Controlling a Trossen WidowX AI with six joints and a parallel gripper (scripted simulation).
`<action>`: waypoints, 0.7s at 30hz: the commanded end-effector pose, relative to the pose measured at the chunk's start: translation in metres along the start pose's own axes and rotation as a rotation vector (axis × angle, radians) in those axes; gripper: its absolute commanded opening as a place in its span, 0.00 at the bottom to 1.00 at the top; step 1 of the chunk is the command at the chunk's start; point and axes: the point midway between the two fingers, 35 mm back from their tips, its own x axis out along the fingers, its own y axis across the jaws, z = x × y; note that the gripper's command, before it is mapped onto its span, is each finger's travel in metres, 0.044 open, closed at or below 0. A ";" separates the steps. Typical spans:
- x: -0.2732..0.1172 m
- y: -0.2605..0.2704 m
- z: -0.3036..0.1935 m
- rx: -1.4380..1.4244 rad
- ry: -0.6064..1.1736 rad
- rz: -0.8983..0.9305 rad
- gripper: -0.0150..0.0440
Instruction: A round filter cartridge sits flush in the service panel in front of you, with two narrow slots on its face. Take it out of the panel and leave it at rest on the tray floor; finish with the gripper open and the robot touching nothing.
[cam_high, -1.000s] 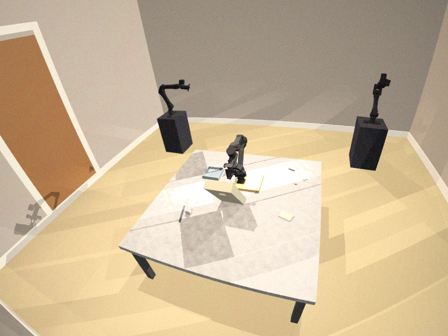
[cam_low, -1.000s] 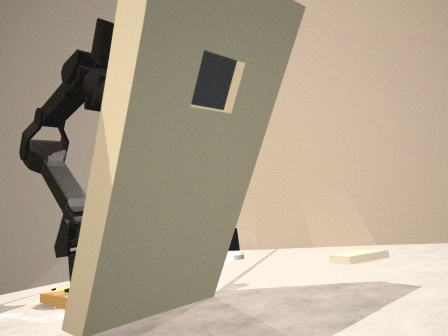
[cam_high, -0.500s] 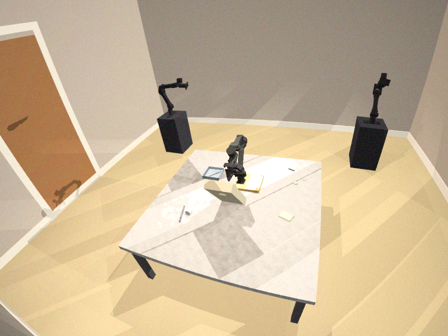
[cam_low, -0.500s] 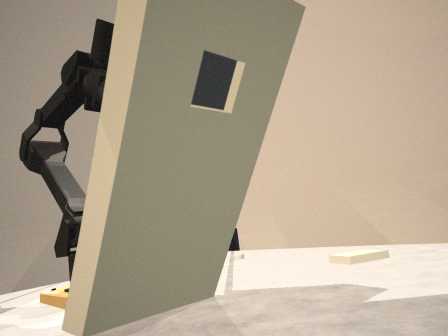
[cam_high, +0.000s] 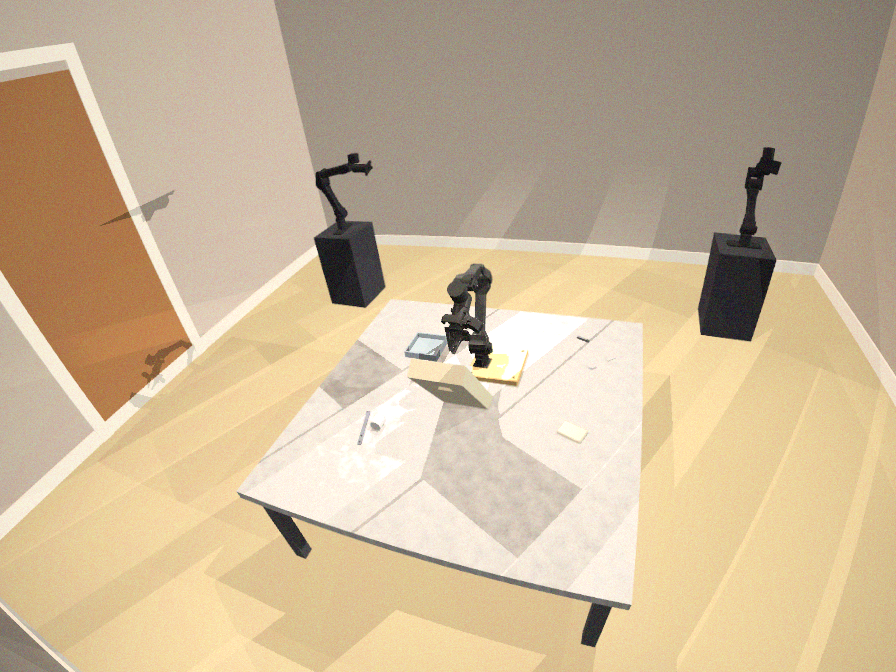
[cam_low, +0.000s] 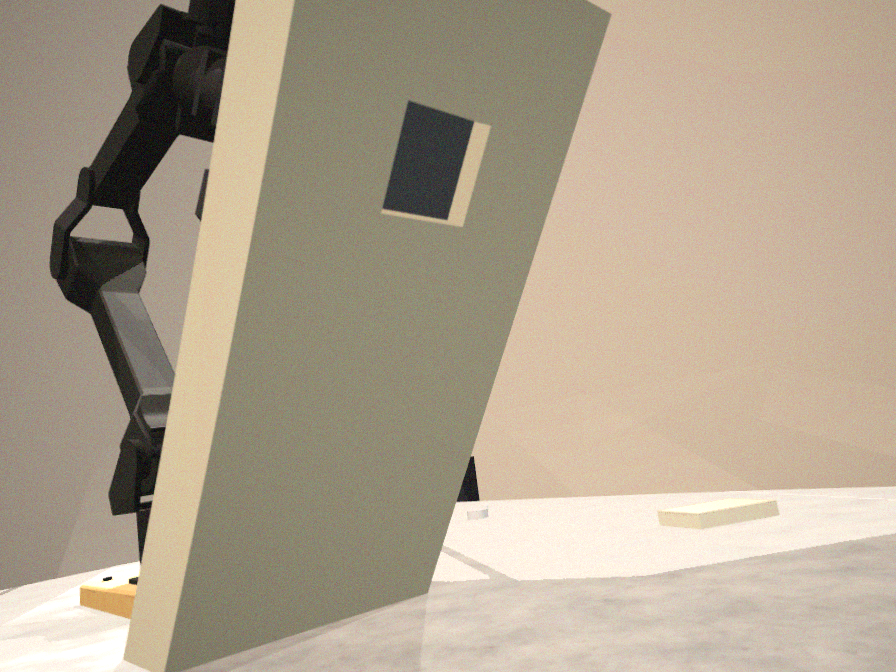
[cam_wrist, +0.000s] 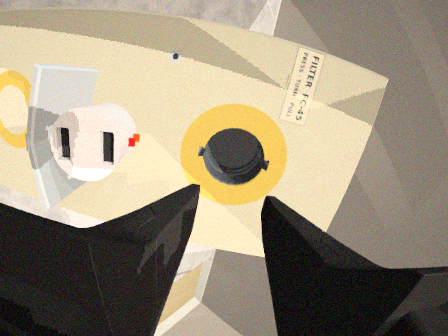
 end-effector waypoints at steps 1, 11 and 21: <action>-0.017 -0.026 -0.001 0.002 0.001 -0.012 0.66; -0.038 -0.044 -0.002 0.141 0.000 0.023 0.84; -0.012 0.022 0.002 1.091 0.142 0.263 0.77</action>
